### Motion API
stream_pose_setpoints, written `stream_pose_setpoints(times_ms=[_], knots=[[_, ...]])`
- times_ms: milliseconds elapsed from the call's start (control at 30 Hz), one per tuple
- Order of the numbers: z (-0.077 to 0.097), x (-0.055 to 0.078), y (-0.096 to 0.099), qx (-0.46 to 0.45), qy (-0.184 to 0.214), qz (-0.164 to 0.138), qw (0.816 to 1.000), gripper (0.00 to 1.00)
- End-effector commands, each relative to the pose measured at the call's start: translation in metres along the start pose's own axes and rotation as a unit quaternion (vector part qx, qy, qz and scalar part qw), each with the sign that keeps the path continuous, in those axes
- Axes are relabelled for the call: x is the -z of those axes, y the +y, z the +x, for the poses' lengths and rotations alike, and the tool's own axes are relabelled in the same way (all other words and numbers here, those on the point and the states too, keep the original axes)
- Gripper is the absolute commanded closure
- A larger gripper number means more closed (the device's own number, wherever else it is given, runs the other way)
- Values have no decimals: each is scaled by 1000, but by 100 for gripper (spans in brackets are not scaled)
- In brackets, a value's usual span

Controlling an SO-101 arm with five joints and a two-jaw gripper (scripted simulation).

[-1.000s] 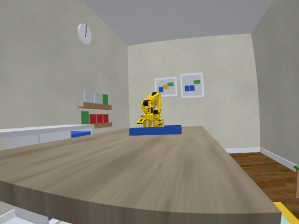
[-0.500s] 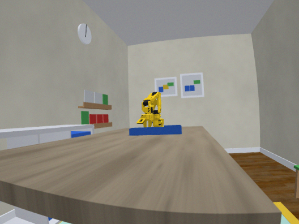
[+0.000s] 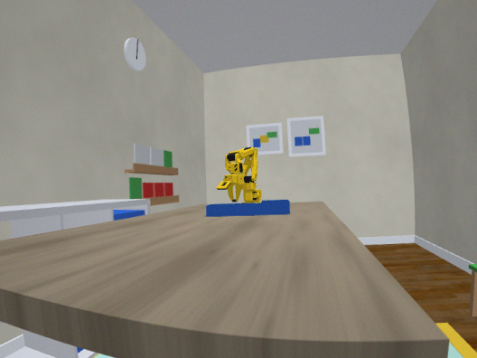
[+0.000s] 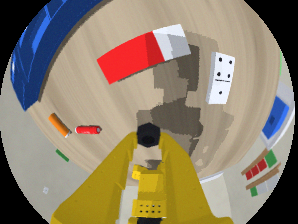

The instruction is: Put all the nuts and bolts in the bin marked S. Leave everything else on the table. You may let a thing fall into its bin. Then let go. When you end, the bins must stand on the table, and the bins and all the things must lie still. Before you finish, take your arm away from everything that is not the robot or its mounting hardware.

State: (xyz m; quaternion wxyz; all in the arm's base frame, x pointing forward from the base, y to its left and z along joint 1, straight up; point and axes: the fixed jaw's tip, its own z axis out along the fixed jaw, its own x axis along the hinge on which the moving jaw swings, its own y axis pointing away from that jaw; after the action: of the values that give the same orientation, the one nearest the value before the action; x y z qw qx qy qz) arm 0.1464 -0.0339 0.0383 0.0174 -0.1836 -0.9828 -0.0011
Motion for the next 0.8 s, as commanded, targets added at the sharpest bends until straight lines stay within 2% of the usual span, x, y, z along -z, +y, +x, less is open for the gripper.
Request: stream_pose_setpoints(times_ms=[0,400,767], knots=[[-6,15,-1,2,-25,-3,1000,100],[-7,17,-1,3,-26,-3,1000,100],[-23,22,5,15,-41,-4,999,100]])
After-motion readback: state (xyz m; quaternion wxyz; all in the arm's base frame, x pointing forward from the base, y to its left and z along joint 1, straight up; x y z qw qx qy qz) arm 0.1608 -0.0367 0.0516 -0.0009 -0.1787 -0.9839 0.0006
